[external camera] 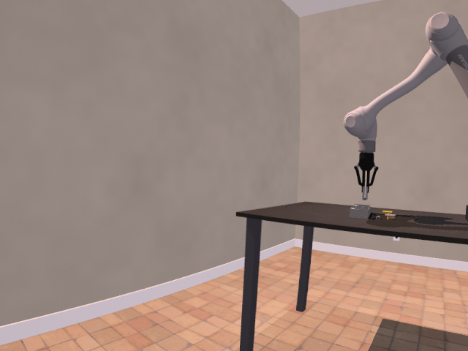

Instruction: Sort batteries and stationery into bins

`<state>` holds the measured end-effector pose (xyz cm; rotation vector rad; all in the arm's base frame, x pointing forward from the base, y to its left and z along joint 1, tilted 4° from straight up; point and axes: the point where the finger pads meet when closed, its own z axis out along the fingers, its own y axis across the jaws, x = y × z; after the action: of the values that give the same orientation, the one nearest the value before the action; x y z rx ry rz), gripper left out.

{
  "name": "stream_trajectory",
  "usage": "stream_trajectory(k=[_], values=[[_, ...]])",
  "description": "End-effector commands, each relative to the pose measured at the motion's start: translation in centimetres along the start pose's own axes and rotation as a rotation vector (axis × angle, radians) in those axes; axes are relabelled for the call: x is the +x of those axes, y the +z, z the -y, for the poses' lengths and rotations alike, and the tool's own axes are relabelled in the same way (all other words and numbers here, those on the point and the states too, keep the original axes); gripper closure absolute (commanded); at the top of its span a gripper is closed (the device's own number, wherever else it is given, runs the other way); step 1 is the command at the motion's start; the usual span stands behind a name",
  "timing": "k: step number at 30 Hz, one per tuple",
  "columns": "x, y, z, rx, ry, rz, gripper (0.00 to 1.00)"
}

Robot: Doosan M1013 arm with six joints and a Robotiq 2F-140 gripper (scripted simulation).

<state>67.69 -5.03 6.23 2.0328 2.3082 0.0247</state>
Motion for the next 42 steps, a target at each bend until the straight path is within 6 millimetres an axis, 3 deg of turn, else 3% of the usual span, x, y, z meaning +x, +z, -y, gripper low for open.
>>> stream_trajectory(k=[1,15,42], values=[[0.0,0.0,0.0,-0.001,-0.019,-0.014,0.97],[0.0,0.4,0.0,-0.001,-0.019,-0.014,0.97],[0.0,5.1,0.0,-0.001,-0.019,-0.014,0.97]])
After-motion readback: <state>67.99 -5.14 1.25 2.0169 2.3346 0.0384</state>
